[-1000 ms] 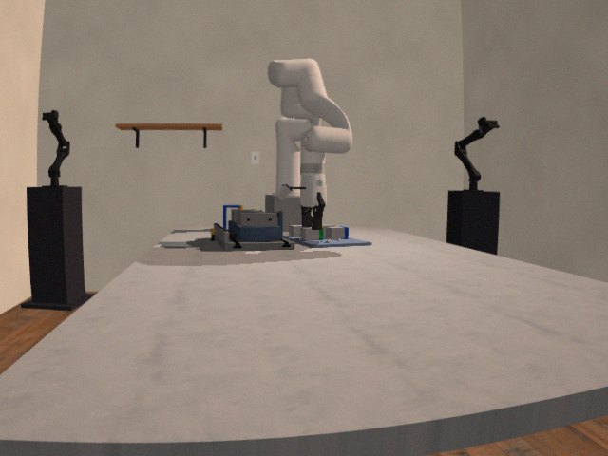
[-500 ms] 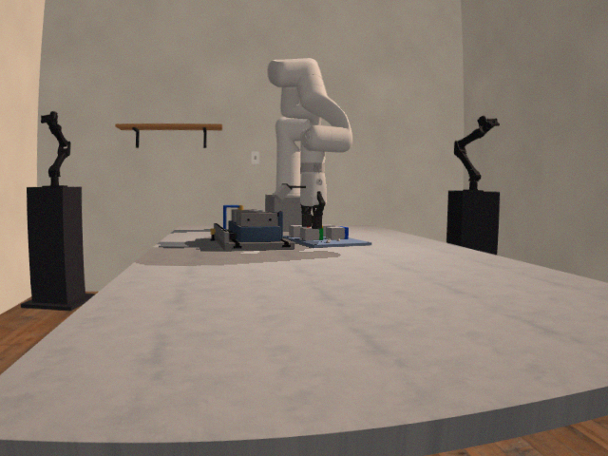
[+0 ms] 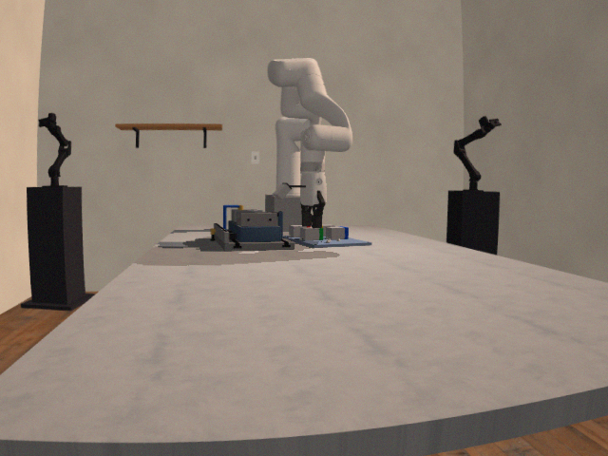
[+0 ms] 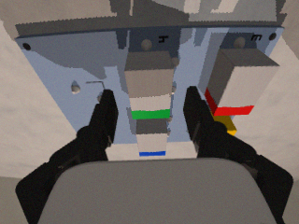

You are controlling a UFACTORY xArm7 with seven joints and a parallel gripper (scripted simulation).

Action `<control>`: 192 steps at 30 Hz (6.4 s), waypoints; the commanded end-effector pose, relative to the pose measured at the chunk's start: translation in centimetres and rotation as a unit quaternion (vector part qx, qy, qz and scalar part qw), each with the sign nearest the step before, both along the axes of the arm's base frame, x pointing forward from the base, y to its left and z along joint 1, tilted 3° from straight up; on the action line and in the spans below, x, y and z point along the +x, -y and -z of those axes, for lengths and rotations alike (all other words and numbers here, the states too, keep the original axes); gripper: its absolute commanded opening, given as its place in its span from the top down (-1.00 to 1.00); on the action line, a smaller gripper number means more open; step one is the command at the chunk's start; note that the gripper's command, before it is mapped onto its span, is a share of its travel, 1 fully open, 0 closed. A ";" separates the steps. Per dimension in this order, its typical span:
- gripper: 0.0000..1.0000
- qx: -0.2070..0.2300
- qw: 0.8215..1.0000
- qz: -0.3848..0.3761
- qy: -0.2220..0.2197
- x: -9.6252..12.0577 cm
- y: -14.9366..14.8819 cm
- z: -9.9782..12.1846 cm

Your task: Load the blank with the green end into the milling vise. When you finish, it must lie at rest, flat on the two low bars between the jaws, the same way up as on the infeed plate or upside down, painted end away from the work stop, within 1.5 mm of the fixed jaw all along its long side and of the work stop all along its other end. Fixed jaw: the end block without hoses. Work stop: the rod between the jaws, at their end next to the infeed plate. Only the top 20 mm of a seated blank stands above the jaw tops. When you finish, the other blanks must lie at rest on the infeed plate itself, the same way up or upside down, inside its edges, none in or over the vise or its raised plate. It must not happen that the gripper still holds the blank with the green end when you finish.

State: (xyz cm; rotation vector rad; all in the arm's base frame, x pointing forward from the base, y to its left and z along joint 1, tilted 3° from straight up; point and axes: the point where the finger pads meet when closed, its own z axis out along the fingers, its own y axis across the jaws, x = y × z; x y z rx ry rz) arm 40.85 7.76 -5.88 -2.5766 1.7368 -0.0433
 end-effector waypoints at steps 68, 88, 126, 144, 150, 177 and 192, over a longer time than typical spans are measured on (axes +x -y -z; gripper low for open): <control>-0.50 0.000 1.000 0.000 0.002 0.2 0.0 1.3; -0.50 0.000 1.000 0.000 0.002 0.2 0.0 1.2; 1.00 0.000 1.000 0.000 0.002 0.2 0.0 1.2; 1.00 0.000 1.000 0.000 0.002 0.2 0.0 1.2; 1.00 0.000 1.000 0.000 0.002 0.2 0.0 1.2; 1.00 0.000 1.000 0.000 0.002 0.1 0.0 -1.8; 1.00 0.000 1.000 0.000 0.002 -0.1 0.0 -4.7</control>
